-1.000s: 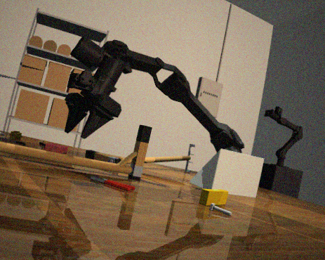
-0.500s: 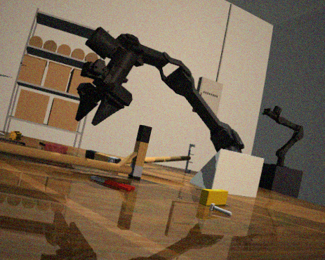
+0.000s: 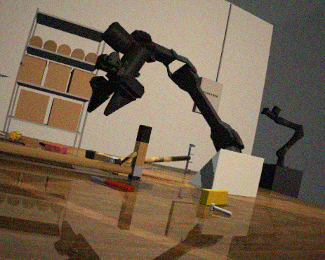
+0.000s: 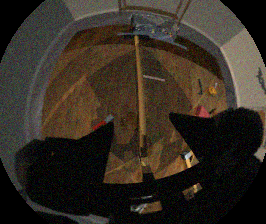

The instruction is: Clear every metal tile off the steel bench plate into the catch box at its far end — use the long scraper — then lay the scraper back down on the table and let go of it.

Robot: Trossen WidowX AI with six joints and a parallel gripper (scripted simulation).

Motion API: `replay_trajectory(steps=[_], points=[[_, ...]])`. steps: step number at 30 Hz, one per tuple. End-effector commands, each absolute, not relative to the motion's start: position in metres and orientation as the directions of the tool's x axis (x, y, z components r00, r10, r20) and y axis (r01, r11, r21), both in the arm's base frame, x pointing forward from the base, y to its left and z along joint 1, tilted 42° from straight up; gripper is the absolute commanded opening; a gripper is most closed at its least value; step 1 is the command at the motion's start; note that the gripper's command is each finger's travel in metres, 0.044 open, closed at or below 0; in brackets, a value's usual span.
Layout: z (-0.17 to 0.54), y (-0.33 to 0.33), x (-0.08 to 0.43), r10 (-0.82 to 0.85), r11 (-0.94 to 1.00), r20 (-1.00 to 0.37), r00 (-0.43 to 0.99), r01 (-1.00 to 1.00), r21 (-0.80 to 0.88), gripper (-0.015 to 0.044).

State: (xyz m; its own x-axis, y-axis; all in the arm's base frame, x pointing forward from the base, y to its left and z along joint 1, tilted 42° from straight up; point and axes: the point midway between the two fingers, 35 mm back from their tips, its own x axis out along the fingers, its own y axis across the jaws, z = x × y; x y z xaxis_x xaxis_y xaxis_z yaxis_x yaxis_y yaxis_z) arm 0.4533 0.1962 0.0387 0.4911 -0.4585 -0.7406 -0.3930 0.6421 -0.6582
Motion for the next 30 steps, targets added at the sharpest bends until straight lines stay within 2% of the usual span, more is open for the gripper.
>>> replay_trajectory(steps=[1, 30], points=[[0.046, 0.195, 0.446, -0.457, 0.646, -0.733, 0.503, -0.379, -0.662, 0.0440], [0.083, 0.191, 0.382, -0.407, 0.657, -0.706, 0.579, -0.351, -0.667, 0.0440]])
